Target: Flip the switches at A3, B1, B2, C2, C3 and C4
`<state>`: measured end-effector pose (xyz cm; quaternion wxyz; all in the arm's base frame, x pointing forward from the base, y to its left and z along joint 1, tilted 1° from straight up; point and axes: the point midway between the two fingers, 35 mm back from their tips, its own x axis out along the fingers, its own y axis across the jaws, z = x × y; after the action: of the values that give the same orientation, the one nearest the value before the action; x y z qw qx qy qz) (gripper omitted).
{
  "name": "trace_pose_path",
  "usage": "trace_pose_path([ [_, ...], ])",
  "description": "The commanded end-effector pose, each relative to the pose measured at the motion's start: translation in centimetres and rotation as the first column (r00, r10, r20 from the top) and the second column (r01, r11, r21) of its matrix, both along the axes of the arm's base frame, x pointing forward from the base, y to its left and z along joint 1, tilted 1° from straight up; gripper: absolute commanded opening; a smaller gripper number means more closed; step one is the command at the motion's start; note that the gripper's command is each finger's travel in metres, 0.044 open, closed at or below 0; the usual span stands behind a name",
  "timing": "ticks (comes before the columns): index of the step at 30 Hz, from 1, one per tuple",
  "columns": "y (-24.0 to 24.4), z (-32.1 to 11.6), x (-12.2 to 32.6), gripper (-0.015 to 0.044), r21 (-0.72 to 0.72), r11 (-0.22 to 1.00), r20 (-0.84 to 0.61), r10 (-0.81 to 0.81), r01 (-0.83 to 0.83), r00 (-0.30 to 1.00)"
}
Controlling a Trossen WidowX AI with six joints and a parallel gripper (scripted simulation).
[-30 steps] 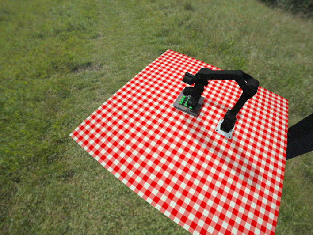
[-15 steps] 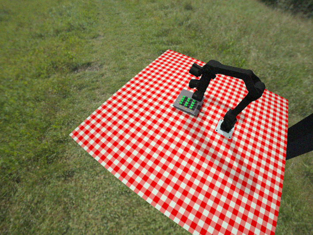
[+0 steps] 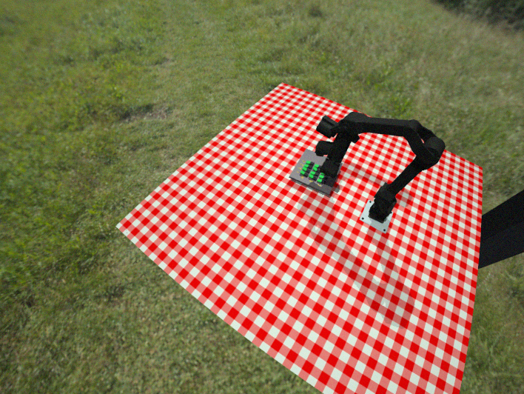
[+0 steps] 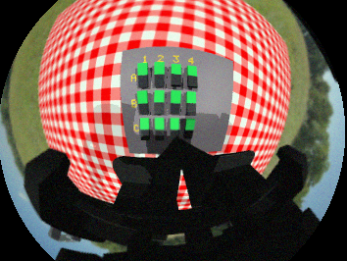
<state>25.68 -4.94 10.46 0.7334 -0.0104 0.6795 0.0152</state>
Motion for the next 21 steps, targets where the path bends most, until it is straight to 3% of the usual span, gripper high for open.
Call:
trace_pose_path([
  [1,0.1,-0.5,0.0,0.0,0.005,1.0,0.001,0.004,-0.004,1.0],
  [21,0.1,-1.8,0.1,0.0,0.005,1.0,0.001,0.004,-0.004,1.0],
])
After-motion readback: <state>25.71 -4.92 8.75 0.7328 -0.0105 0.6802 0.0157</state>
